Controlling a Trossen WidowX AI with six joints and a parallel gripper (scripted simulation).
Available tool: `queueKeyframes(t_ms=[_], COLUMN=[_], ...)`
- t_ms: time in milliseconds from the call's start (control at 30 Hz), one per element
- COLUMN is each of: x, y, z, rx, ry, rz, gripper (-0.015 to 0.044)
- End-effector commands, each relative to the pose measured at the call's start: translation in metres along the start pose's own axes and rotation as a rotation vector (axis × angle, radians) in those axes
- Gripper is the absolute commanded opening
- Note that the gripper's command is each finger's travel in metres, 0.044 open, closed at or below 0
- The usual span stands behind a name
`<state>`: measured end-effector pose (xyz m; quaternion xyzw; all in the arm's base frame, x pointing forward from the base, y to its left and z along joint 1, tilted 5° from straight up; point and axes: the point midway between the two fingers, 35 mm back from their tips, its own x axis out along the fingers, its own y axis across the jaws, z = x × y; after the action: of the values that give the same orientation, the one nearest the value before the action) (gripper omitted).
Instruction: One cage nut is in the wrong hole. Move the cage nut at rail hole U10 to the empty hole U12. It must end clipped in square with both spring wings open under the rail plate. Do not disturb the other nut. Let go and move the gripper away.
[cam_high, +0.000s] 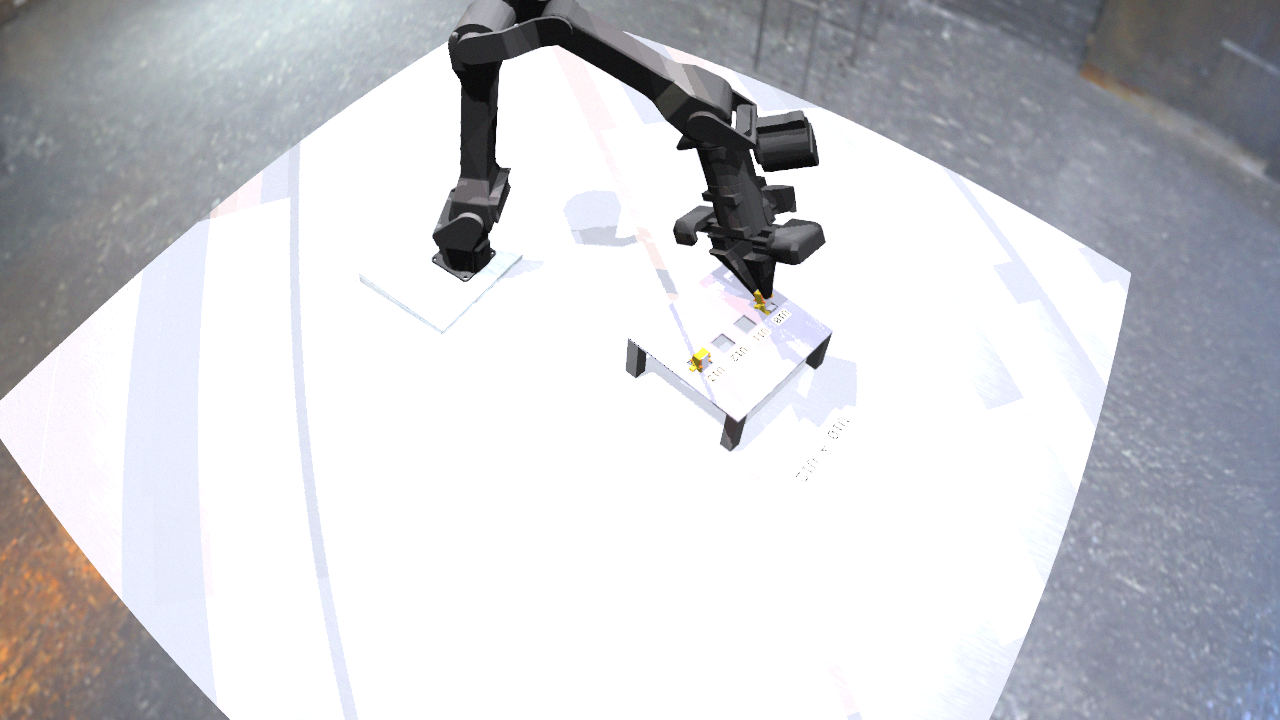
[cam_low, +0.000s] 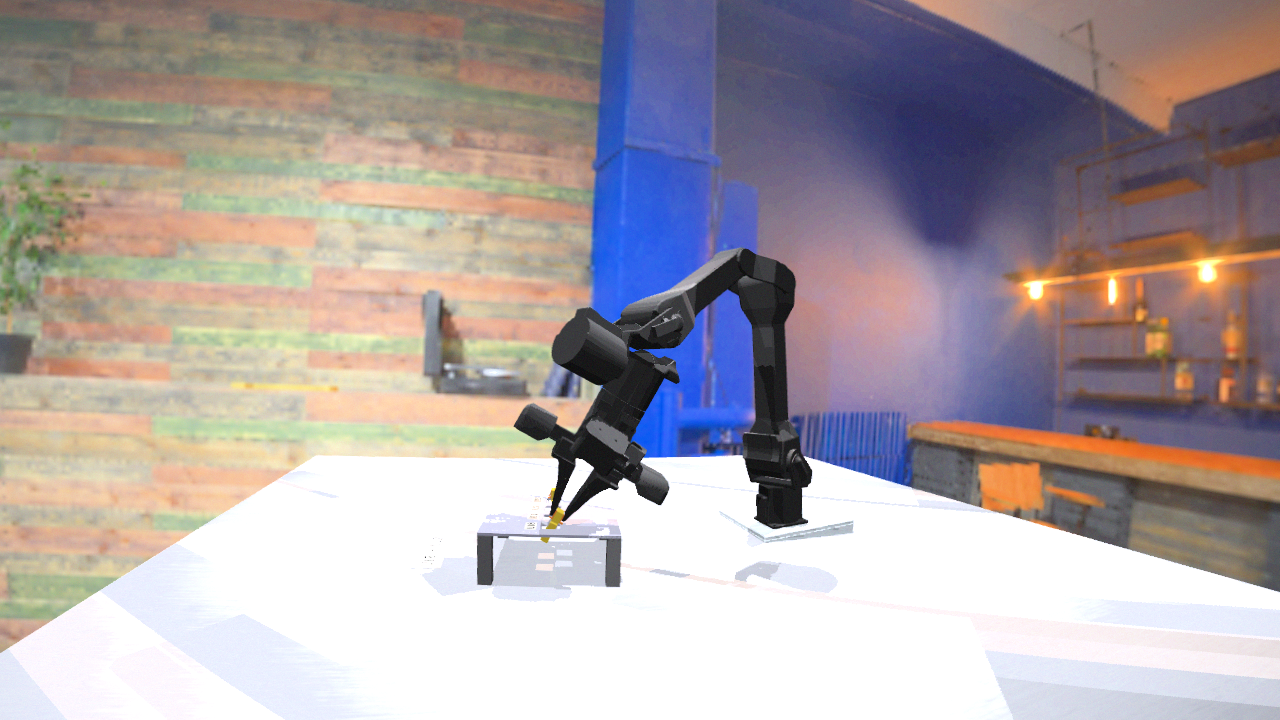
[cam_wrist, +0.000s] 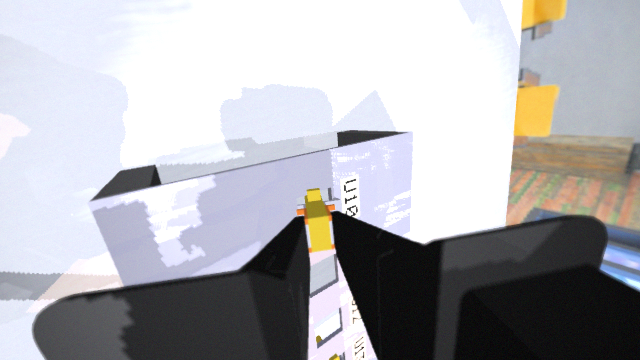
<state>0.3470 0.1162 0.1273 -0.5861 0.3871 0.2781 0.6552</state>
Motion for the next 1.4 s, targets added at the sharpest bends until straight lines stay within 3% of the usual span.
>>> queueKeyframes(t_ms=[0, 1367], x=[-0.0008, -0.0003], y=[-0.0033, -0.0071], z=[0.0016, 0.0016], rx=[0.006, 0.006], ry=[-0.005, -0.005], rz=[0.004, 0.042], gripper=[0.0033, 0.0033])
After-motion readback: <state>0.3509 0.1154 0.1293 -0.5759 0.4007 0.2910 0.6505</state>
